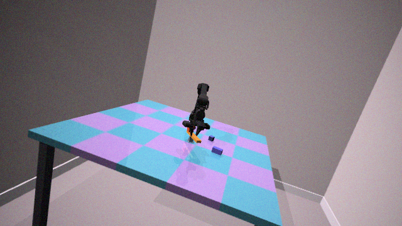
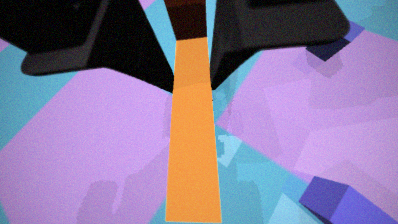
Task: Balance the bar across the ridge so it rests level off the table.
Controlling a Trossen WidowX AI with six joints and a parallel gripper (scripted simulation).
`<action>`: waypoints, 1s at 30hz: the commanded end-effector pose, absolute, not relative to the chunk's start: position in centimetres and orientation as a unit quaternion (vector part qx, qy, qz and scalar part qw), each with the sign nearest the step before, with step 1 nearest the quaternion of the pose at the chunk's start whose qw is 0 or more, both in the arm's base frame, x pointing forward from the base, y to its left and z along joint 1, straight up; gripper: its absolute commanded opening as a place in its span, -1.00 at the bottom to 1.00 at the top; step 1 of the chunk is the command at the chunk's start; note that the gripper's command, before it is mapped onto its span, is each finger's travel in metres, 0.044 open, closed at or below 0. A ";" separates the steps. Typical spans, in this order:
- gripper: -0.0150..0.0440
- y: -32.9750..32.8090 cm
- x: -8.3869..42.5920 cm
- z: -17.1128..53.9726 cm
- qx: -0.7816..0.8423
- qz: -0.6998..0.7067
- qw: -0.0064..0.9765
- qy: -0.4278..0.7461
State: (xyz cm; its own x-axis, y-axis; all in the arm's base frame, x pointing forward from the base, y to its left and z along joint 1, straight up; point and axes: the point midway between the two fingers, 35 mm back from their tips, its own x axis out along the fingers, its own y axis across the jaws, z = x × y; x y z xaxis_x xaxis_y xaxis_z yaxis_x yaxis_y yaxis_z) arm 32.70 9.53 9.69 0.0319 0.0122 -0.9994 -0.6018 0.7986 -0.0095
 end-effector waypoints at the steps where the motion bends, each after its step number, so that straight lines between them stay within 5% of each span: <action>1: -0.49 9.5 32.8 9.7 -0.224 0.223 0.684 0.658; 30: -0.49 9.5 32.7 9.4 -0.224 0.223 0.684 0.658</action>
